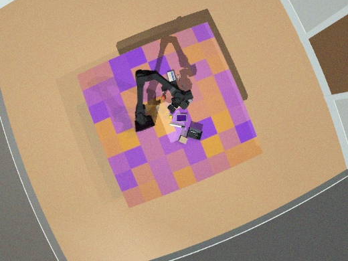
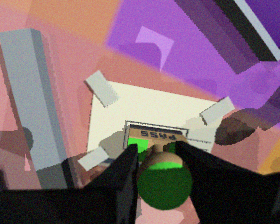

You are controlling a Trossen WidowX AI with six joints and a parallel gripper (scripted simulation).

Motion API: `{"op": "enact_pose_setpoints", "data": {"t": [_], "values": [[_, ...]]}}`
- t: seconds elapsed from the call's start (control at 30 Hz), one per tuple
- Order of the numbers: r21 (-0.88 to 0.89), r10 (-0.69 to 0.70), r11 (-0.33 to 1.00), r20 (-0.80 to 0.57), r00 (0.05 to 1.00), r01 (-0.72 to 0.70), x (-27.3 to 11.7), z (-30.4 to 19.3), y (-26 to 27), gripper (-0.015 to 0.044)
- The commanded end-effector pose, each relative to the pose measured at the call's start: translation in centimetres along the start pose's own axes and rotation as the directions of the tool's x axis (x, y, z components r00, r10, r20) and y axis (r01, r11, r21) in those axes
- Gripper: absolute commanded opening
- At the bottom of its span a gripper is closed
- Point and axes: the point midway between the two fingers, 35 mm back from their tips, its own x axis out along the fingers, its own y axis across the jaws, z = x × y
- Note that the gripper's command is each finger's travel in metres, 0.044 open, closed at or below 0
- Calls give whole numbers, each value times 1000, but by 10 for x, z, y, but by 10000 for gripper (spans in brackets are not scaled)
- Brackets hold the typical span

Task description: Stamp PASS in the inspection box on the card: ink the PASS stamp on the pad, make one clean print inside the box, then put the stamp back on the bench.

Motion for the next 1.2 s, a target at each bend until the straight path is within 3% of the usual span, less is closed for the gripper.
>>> {"op": "enact_pose_setpoints", "data": {"t": [0.0, 1.17], "values": [[-1, -2, 1000, -4, 1000, 2, 0, -1, 0, 0], [-1, -3, 1000, 0, 1000, 3, -28, 1, 1, 0]]}}
